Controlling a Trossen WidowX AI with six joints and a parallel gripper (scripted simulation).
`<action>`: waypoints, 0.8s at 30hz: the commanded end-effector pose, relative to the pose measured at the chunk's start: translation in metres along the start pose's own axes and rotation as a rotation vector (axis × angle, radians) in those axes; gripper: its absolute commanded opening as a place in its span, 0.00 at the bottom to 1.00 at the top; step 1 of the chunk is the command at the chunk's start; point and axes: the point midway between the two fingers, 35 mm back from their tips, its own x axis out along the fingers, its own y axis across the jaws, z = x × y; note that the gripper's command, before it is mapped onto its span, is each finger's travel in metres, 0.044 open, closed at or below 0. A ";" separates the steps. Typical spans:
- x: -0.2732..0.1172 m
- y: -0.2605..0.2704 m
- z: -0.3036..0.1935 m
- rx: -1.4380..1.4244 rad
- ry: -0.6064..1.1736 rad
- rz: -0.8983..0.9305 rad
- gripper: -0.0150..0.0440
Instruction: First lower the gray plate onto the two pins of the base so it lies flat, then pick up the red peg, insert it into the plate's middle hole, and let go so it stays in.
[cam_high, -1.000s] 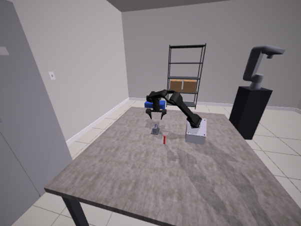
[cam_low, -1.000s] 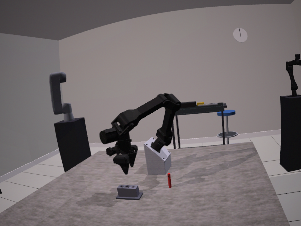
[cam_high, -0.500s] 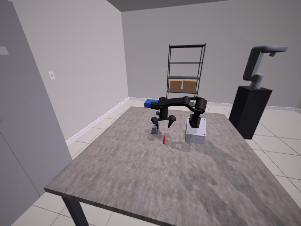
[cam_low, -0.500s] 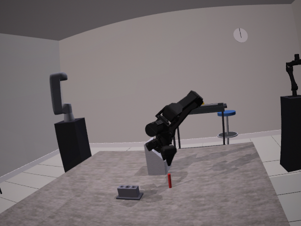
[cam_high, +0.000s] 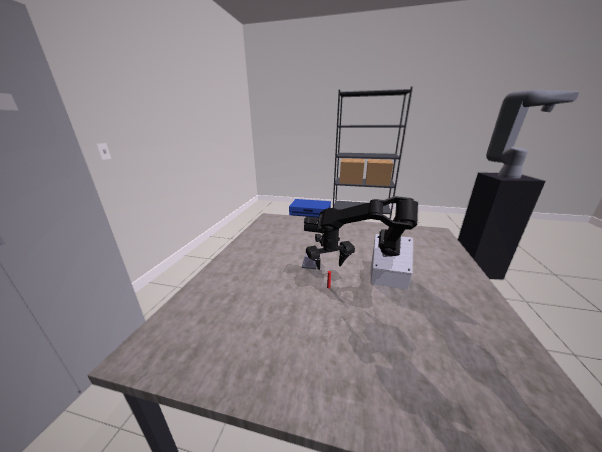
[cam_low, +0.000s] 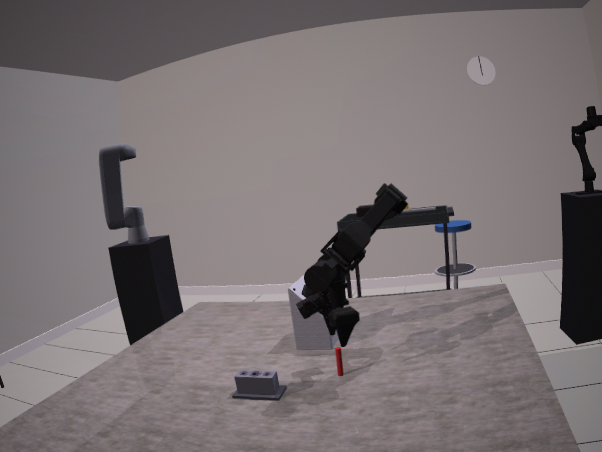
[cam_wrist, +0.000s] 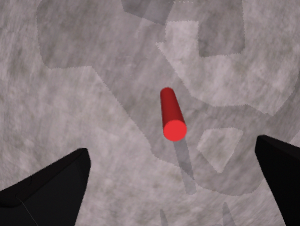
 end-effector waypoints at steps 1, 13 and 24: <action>0.006 -0.001 0.000 0.009 0.004 0.000 1.00; 0.024 -0.001 0.002 0.007 0.002 -0.002 1.00; 0.041 -0.001 0.002 0.005 0.002 -0.003 1.00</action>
